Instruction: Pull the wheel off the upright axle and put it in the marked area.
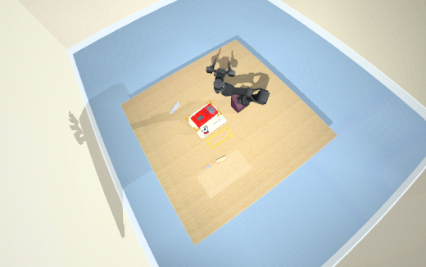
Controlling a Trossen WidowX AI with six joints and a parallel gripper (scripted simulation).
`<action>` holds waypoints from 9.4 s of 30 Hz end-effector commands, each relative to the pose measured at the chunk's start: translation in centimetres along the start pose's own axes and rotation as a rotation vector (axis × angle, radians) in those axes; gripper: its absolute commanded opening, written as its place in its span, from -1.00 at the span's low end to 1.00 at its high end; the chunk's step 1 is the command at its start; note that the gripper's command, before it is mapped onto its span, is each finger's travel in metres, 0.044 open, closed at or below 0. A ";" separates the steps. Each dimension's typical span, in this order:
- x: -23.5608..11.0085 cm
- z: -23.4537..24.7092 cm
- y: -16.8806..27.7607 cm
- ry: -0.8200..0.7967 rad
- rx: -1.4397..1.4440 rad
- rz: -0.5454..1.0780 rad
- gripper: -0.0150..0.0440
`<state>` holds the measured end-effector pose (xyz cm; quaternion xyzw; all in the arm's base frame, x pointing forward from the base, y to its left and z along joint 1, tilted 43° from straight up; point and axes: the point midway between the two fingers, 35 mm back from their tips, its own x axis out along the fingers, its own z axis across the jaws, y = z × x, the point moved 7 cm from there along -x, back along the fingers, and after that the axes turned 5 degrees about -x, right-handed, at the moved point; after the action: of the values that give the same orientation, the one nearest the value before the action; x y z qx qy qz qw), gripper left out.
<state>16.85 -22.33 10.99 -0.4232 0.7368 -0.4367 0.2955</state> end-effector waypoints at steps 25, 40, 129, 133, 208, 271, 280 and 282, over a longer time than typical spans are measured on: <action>-11.5 13.8 0.3 -1.103 -0.815 0.075 0.53; -22.6 13.4 1.4 -1.750 -1.236 0.344 0.53; -33.9 6.6 5.1 -2.272 -1.444 0.885 -0.49; -33.9 6.6 5.0 -2.272 -1.443 0.885 -0.49; -32.7 6.8 2.8 -2.273 -1.435 0.889 -0.49; -33.9 -4.3 -1.1 -2.273 -1.435 0.895 -0.49; -35.3 -4.3 1.5 -2.271 -1.435 0.893 -0.49; -35.9 -4.3 2.6 -2.271 -1.435 0.892 -0.49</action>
<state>29.46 10.68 14.30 -0.3344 0.2276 0.7274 0.5543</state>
